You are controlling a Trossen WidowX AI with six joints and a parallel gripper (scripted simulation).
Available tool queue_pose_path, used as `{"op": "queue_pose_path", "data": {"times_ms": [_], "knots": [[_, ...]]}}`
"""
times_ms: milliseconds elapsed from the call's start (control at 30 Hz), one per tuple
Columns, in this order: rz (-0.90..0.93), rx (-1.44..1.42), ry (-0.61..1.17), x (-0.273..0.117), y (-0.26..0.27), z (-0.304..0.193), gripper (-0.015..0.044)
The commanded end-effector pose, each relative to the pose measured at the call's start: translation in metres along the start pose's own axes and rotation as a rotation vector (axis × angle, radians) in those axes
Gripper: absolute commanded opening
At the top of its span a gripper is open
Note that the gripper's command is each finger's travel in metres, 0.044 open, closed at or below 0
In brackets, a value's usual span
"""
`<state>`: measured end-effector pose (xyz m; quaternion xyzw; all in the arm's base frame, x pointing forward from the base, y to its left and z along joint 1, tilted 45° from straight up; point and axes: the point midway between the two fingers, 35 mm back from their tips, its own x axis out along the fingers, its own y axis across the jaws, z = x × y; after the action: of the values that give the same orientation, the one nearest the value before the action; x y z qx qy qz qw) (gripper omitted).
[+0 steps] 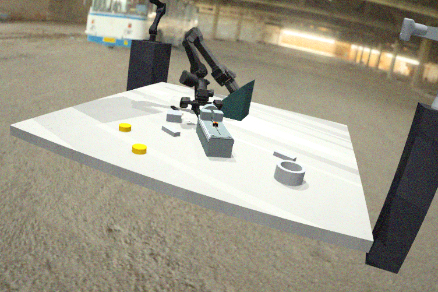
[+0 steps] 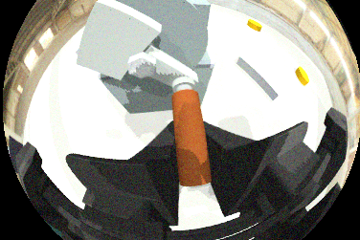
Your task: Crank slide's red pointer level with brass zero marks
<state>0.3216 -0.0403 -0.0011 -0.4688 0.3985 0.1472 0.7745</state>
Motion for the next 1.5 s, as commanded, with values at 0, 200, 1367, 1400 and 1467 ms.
{"op": "queue_pose_path", "data": {"times_ms": [0, 200, 1367, 1400, 1467], "knots": [[-0.018, 0.003, -0.010, -0.005, -0.007, 0.005, 0.0000], [-0.018, 0.003, -0.011, -0.009, -0.009, 0.008, 0.0000], [-0.018, 0.001, -0.008, -0.015, -0.008, 0.015, 0.0000], [-0.018, 0.001, -0.008, -0.015, -0.008, 0.015, 0.0026], [-0.018, 0.001, -0.008, -0.015, -0.008, 0.015, 0.0079]]}}
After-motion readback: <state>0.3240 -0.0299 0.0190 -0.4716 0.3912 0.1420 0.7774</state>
